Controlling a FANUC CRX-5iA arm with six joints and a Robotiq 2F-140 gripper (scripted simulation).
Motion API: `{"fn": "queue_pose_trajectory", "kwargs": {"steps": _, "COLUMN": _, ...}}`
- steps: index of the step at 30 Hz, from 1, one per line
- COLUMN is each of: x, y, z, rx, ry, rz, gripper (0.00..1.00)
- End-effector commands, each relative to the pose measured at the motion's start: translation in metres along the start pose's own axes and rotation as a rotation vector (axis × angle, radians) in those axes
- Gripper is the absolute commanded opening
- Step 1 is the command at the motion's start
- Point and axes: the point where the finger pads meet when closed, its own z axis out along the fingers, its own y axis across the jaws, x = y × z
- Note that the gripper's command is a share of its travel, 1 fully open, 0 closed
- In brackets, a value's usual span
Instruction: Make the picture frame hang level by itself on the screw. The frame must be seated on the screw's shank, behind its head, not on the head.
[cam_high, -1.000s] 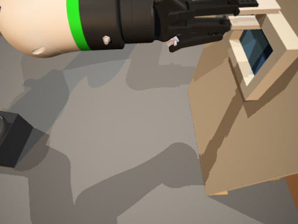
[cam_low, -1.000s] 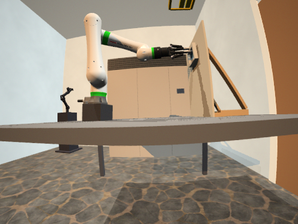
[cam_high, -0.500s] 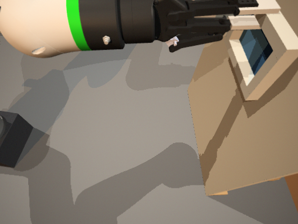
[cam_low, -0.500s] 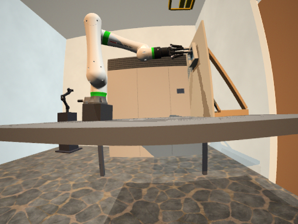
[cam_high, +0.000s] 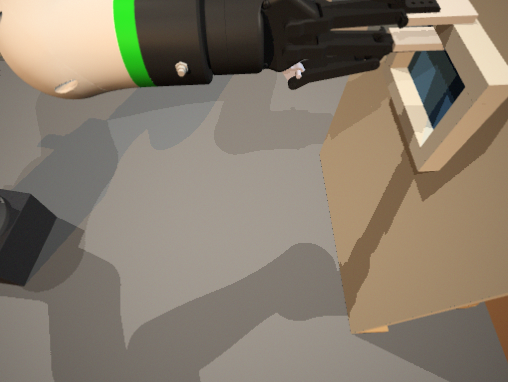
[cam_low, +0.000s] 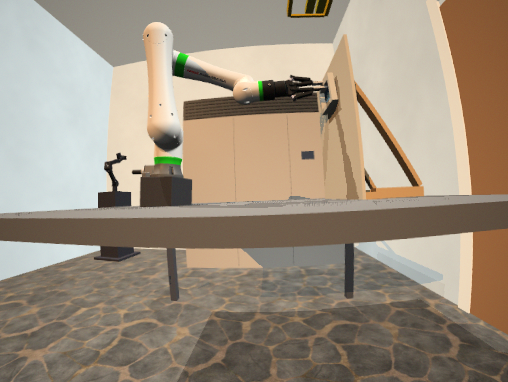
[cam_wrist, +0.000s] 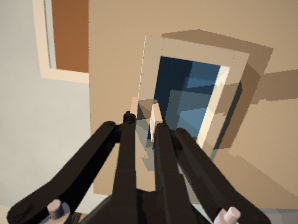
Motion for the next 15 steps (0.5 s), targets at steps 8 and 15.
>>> {"fn": "queue_pose_trajectory", "kwargs": {"steps": 8, "x": -0.0001, "y": 0.0021, "z": 0.0001, "rx": 0.001, "ry": 0.000, "rz": 0.000, "gripper": 0.00}}
{"fn": "queue_pose_trajectory", "kwargs": {"steps": 15, "x": -0.0001, "y": 0.0029, "z": 0.0001, "rx": 0.001, "ry": 0.000, "rz": 0.000, "gripper": 0.00}}
